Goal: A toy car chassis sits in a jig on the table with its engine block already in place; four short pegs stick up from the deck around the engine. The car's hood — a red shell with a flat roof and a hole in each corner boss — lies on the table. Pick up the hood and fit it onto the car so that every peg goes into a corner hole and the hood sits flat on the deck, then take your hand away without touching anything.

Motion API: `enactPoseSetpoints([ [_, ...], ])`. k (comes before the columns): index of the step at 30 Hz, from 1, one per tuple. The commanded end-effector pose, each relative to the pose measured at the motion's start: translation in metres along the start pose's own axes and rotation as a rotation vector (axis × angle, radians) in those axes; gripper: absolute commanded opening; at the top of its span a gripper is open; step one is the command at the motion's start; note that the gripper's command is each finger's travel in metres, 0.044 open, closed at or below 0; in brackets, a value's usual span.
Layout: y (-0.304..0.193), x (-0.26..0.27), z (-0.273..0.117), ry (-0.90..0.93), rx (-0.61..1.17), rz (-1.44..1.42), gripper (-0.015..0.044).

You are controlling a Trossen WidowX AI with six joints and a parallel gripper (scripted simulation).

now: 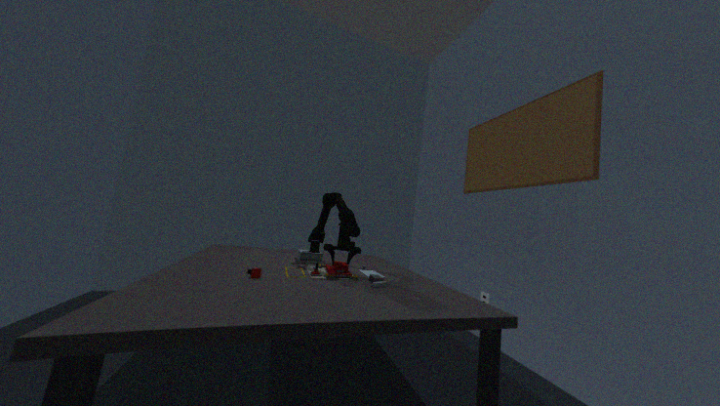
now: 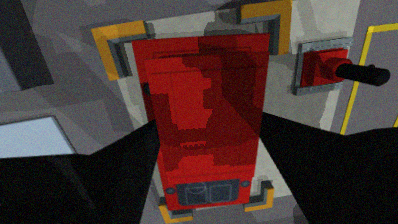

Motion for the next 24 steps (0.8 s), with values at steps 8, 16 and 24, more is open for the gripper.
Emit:
enactPoseSetpoints([
  [8,0.0003,0.0002,-0.0033,0.002,0.000,0.002,0.0000],
  [16,0.0004,0.0001,-0.0060,0.001,0.000,0.001,0.0000],
  [24,0.0000,-0.0001,-0.0050,0.003,-0.002,0.002,0.0000],
])
Point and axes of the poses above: the point midway between the two fingers, 35 mm back from their tips, its own z axis out along the fingers, its own x axis across the jaws, y = z × x, the point moved 1 cm from there along -z, back along the fingers, and after that the axes turned 7 degrees about -z, right-handed, at the moved point
